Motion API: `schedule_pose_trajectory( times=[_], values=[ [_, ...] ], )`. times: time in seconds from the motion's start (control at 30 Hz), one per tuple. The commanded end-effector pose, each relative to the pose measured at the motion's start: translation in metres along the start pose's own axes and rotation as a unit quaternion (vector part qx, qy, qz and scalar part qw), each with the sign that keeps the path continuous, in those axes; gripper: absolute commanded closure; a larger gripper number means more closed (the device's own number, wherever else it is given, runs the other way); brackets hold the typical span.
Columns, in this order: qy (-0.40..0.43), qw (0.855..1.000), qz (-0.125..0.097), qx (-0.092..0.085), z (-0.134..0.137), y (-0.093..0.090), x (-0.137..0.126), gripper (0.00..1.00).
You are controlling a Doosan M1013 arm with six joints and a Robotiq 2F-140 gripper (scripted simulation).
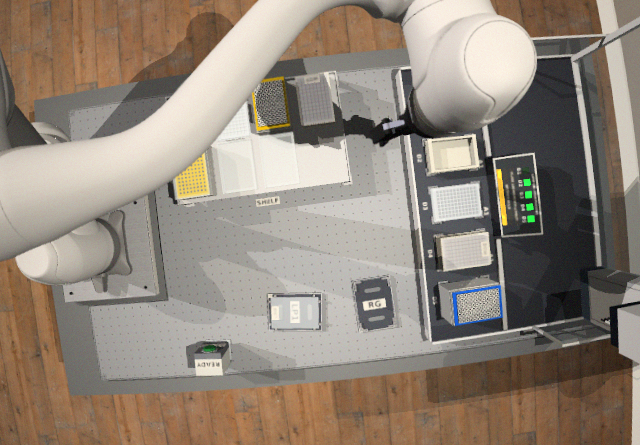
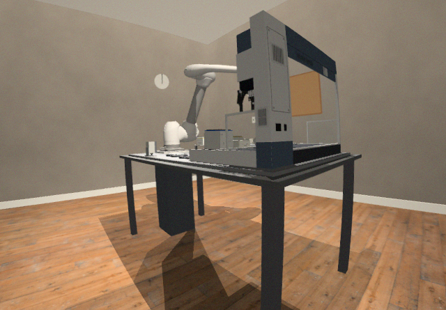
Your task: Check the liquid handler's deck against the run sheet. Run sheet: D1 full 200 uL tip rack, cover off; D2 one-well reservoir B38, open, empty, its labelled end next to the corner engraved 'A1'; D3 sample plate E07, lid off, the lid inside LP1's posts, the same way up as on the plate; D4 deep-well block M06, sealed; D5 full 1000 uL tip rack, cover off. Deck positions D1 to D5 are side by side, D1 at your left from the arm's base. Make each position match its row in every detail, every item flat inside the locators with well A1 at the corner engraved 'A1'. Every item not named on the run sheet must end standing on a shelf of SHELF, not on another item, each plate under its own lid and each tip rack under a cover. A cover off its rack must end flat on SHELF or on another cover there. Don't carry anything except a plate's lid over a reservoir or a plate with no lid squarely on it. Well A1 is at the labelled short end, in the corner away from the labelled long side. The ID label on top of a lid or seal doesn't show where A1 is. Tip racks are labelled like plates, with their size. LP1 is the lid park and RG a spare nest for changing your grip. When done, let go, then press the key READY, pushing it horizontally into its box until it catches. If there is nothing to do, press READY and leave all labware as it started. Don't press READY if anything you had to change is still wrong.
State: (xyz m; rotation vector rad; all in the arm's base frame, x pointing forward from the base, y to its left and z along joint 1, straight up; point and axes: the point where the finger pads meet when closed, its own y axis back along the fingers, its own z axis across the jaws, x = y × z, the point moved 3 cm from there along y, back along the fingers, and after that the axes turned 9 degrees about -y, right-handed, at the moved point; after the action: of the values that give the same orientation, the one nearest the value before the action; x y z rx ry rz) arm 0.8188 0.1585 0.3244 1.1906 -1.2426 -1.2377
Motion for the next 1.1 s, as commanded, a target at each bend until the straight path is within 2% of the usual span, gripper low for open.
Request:
schedule_pose_trajectory(
  times=[0.0, 0.07, 0.27, 0.33, 0.63, 0.9, 1.07],
  values=[
    [-0.028, 1.0, 0.0, 0.001, 0.0, 0.001, 0.0, 0.34],
    [-0.048, 0.999, 0.0, 0.001, 0.0, 0.001, 0.0, 0.34],
    [-0.05, 0.999, 0.0, 0.001, -0.001, 0.001, 0.03, 0.34],
    [-0.05, 0.999, 0.0, 0.001, -0.001, 0.001, 0.03, 0.34],
    [-0.05, 0.999, 0.0, 0.001, -0.002, 0.001, 0.075, 0.34],
    [-0.051, 0.999, 0.0, 0.001, -0.003, 0.001, 0.096, 0.34],
    [-0.051, 0.999, 0.0, 0.001, -0.004, 0.001, 0.121, 0.34]
  ],
)
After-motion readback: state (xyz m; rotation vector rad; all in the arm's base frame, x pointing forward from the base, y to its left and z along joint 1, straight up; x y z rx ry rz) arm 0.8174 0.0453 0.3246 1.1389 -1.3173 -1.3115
